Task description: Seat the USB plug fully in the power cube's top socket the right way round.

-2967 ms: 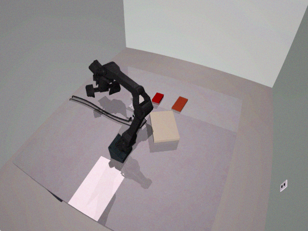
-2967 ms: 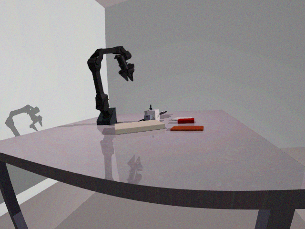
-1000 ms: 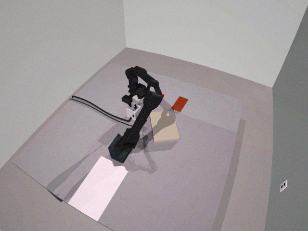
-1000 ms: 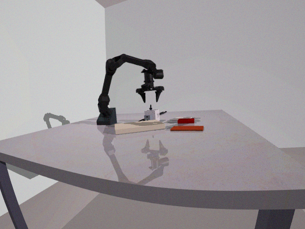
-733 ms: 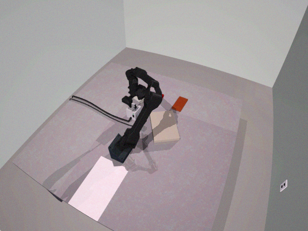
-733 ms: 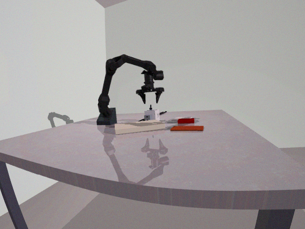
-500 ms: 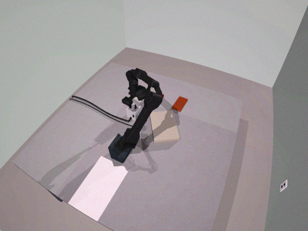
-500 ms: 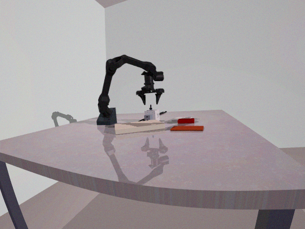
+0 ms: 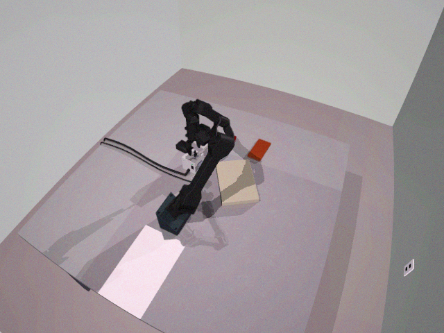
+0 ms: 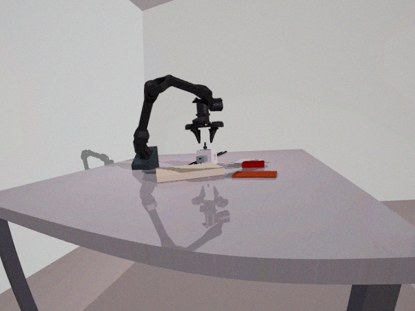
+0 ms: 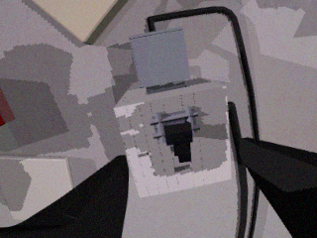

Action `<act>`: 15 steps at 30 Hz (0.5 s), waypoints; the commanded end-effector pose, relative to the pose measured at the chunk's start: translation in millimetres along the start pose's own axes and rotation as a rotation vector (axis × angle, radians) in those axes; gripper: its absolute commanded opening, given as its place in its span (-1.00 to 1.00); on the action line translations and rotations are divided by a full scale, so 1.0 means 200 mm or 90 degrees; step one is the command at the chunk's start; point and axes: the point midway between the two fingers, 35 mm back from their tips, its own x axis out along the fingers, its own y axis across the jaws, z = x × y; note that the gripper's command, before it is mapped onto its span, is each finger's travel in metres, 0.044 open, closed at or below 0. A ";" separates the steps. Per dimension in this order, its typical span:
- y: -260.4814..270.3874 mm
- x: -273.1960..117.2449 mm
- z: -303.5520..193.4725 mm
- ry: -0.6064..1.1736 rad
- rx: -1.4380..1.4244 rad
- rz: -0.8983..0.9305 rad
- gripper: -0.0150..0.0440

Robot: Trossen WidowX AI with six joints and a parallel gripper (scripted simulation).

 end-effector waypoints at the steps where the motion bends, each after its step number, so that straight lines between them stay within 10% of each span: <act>1: 0.00 0.00 0.00 0.000 0.000 0.000 0.20; 9: 0.00 0.00 0.00 0.000 0.000 0.000 -0.49; 15: 0.00 0.00 0.00 0.000 0.000 0.000 -0.49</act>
